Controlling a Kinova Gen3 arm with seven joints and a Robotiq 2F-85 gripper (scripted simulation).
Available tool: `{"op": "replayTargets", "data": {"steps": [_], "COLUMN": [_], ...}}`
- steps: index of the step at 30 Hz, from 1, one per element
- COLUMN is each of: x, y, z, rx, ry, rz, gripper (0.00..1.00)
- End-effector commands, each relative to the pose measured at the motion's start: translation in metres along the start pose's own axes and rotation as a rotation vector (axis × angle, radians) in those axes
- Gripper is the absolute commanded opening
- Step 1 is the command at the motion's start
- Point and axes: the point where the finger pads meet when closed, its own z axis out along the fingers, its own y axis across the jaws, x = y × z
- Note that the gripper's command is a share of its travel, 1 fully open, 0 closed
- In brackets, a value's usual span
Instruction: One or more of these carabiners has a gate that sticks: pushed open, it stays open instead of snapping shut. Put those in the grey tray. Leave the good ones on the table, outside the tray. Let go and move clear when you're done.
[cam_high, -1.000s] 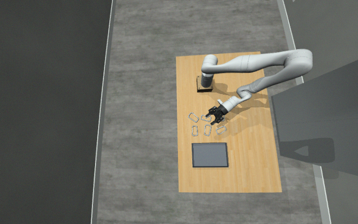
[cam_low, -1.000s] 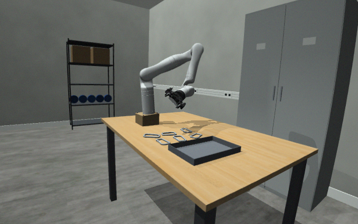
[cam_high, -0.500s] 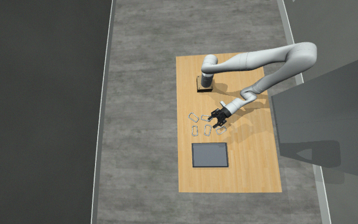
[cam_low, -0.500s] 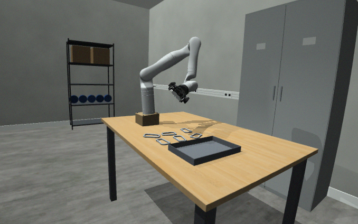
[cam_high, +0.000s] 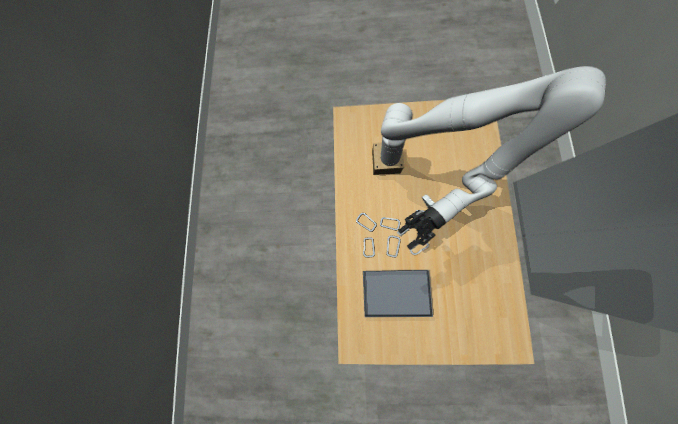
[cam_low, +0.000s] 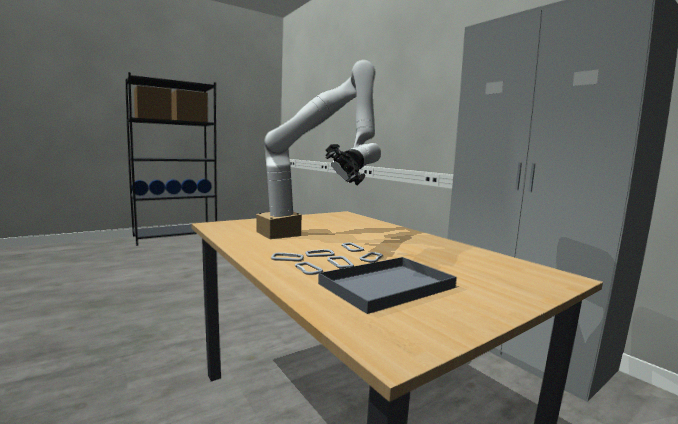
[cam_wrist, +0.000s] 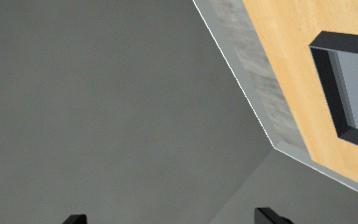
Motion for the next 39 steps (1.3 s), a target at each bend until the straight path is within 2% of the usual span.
{"op": "replayTargets", "data": {"steps": [1,8,9,12,15,25,26,29,32,39], "x": [-0.0093,-0.0093,-0.0084,-0.0084,-0.0084,-0.0084,-0.0032,-0.0032,-0.0032,-0.0032], "y": [0.0000,0.0000,0.0001,0.0001,0.0001,0.0001,0.0052,0.0052,0.0052,0.0052], "z": [-0.0011,-0.0011,-0.0007,-0.0007,-0.0007,-0.0007,-0.0018,-0.0018,-0.0018,-0.0018], "rx": [-0.014,-0.014,-0.243,-0.254,-0.301,-0.301,-0.519,-0.531,-0.574,-0.574], "ry": [0.016,0.016,0.066,0.068,0.079,0.079,0.115,0.117,0.126,0.126], "rz": [0.032,0.032,-0.119,-0.126,-0.156,-0.156,-0.329,-0.334,-0.365,-0.365], "gripper": [1.00,1.00,1.00,1.00,1.00,1.00,1.00,1.00,1.00,1.00]}}
